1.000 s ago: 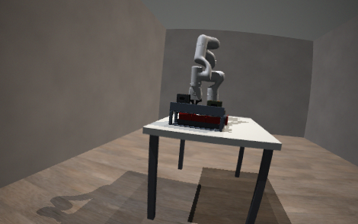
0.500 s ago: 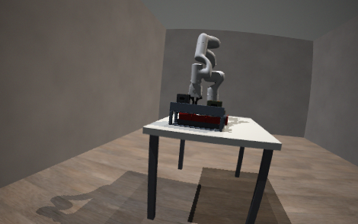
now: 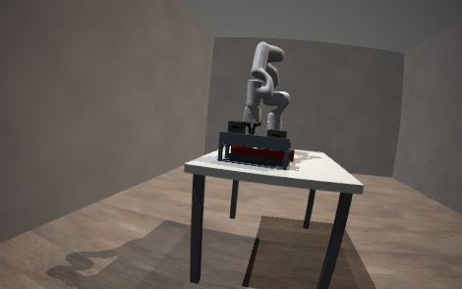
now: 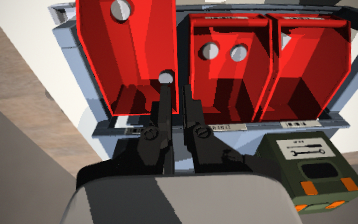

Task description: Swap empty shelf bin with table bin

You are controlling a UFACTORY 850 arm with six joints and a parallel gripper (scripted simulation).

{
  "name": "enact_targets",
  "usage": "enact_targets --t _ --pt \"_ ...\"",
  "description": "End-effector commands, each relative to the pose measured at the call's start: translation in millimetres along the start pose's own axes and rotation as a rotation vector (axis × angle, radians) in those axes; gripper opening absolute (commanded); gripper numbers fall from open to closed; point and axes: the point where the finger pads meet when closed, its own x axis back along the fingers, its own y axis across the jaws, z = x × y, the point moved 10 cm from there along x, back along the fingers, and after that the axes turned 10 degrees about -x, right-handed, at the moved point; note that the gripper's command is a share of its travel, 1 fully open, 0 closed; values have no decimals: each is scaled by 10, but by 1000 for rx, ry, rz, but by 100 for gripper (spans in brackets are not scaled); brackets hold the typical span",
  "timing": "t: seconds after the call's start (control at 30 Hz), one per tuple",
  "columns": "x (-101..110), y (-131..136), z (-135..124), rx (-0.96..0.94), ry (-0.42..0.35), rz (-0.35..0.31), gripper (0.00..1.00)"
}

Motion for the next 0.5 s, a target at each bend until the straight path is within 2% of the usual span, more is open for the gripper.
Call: enact_targets --t 0.0,0.47 --pt "35 0 -5 0 -2 0 10" --pt "50 0 -4 0 -2 0 10"
